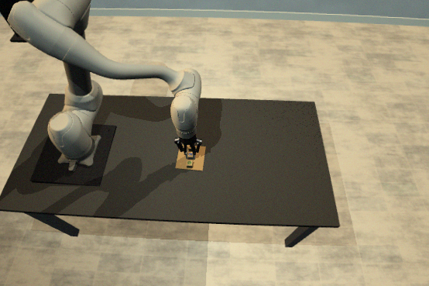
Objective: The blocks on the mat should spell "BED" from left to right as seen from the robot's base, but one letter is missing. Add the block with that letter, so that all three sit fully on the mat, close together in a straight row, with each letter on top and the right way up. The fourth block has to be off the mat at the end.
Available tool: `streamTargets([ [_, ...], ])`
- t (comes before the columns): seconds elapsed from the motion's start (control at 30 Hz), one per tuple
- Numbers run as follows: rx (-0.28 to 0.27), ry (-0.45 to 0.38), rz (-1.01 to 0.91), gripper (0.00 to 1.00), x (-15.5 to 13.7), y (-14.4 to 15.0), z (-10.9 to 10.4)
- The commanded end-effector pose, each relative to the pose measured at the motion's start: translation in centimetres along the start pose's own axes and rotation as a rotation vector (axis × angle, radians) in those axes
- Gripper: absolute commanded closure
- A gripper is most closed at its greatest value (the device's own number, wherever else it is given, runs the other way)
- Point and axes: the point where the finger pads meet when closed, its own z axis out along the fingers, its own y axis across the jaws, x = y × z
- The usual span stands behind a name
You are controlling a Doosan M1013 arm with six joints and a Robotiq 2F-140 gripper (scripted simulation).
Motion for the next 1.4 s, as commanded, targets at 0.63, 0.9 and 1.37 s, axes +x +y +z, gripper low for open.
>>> streamTargets([
  [0.63,0.000,0.000,0.000,0.79,0.00,0.00,-0.01],
  [0.9,0.000,0.000,0.000,0.74,0.00,0.00,-0.01],
  [1.37,0.000,0.000,0.000,0.72,0.00,0.00,-0.08],
])
